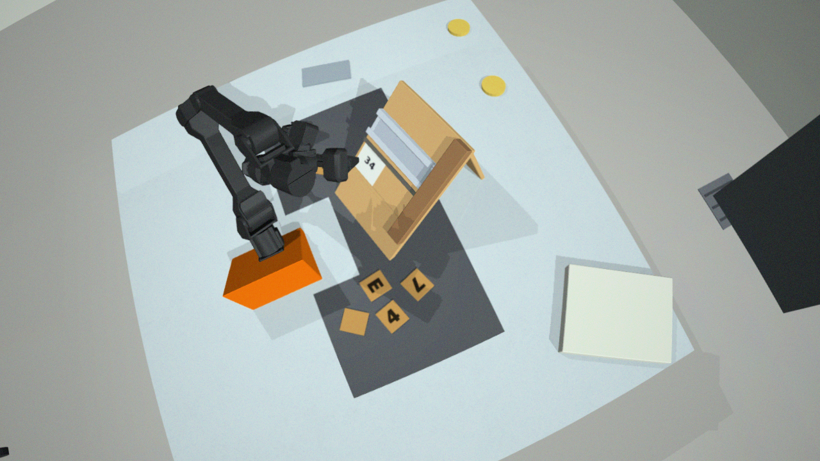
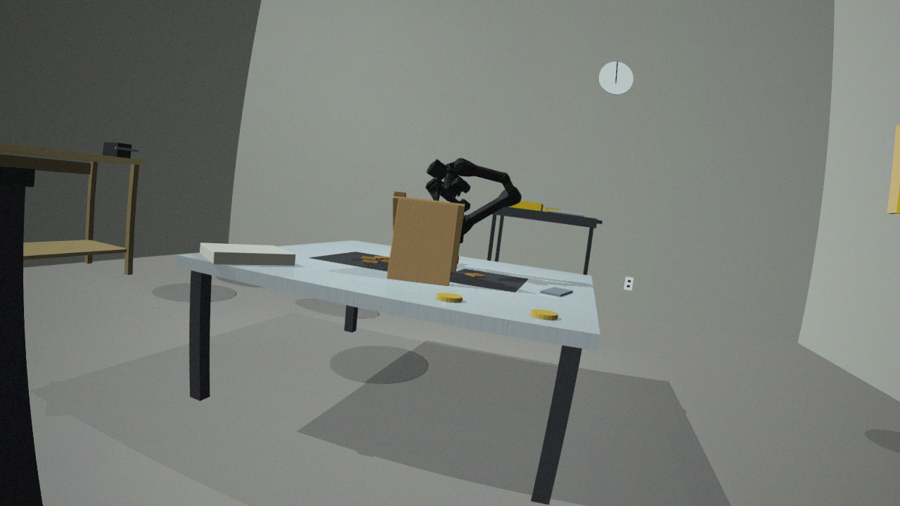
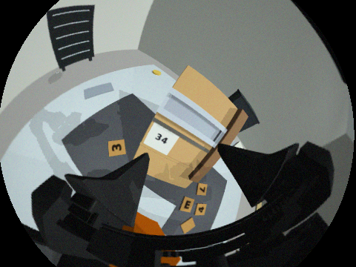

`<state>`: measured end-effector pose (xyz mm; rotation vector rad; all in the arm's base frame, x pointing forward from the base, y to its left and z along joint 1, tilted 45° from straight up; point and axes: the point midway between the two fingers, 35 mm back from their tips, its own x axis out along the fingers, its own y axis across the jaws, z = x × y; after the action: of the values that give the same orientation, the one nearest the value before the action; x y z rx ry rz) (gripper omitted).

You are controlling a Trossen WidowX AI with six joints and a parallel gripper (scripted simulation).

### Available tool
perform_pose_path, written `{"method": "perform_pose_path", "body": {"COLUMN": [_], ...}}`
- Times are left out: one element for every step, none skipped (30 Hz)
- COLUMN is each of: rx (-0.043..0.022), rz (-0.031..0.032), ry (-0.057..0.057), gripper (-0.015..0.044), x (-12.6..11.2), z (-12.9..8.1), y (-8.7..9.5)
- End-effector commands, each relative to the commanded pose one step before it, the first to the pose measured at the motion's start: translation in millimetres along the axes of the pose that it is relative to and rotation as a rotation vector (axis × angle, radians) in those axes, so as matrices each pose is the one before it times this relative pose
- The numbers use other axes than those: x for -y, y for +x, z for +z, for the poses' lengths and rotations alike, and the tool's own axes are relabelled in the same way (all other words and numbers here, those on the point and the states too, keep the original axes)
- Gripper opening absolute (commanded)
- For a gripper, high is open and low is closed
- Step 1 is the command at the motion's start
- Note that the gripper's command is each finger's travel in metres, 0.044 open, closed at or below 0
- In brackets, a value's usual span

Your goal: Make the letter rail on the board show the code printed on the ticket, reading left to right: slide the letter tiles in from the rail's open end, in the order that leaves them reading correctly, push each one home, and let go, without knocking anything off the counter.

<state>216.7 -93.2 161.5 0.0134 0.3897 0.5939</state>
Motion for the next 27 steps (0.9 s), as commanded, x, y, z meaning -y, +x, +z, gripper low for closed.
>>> {"method": "perform_pose_path", "body": {"rx": [-0.05980, -0.00859, -0.00831, -0.00796, -0.00753, -0.00696, -0.00498, -0.00283, -0.00091, 0.00000, 0.00000, 0.00000, 0.00000, 0.00000, 0.00000, 0.00000, 0.00000, 0.00000, 0.00000, 0.00000, 0.00000, 0.00000, 0.00000, 0.00000, 0.00000, 0.00000, 0.00000], "rz": [-0.00189, 0.00239, 0.00318, 0.00394, 0.00466, 0.00527, 0.00446, 0.00284, 0.00097, 0.00000, 0.00000, 0.00000, 0.00000, 0.00000, 0.00000, 0.00000, 0.00000, 0.00000, 0.00000, 0.00000, 0.00000, 0.00000, 0.00000, 0.00000, 0.00000, 0.00000, 0.00000], "ry": [-0.4424, -0.0880, -0.0880, -0.0880, -0.0879, -0.0867, -0.0666, -0.0399, -0.0133, 0.0000, 0.0000, 0.0000, 0.0000, 0.0000, 0.0000, 0.0000, 0.0000, 0.0000, 0.0000, 0.0000, 0.0000, 0.0000, 0.0000, 0.0000, 0.0000, 0.0000, 0.0000], "gripper": [0.0440, 0.0440, 0.0440, 0.0440, 0.0440, 0.0440, 0.0440, 0.0440, 0.0440, 0.0440, 0.0440, 0.0440, 0.0440, 0.0440, 0.0440, 0.0440, 0.0440, 0.0440, 0.0440, 0.0440, 0.0440, 0.0440, 0.0440, 0.0440, 0.0440, 0.0440, 0.0440], "x": [17.66, 4.51, 4.56, 4.59, 4.59, 4.49, 3.42, 2.04, 0.67, 0.00, 0.00, 0.00, 0.00, 0.00, 0.00, 0.00, 0.00, 0.00, 0.00, 0.00, 0.00, 0.00, 0.00, 0.00, 0.00, 0.00, 0.00], "z": [21.78, 2.70, 2.33, 1.97, 1.62, 1.26, 0.72, 0.32, 0.08, 0.00, 0.00, 0.00, 0.00, 0.00, 0.00, 0.00, 0.00, 0.00, 0.00, 0.00, 0.00, 0.00, 0.00, 0.00, 0.00, 0.00, 0.00], "y": [-19.24, -3.86, -3.92, -3.97, -4.02, -4.01, -3.11, -1.88, -0.63, 0.00, 0.00, 0.00, 0.00, 0.00, 0.00, 0.00, 0.00, 0.00, 0.00, 0.00, 0.00, 0.00, 0.00, 0.00, 0.00, 0.00, 0.00]}}
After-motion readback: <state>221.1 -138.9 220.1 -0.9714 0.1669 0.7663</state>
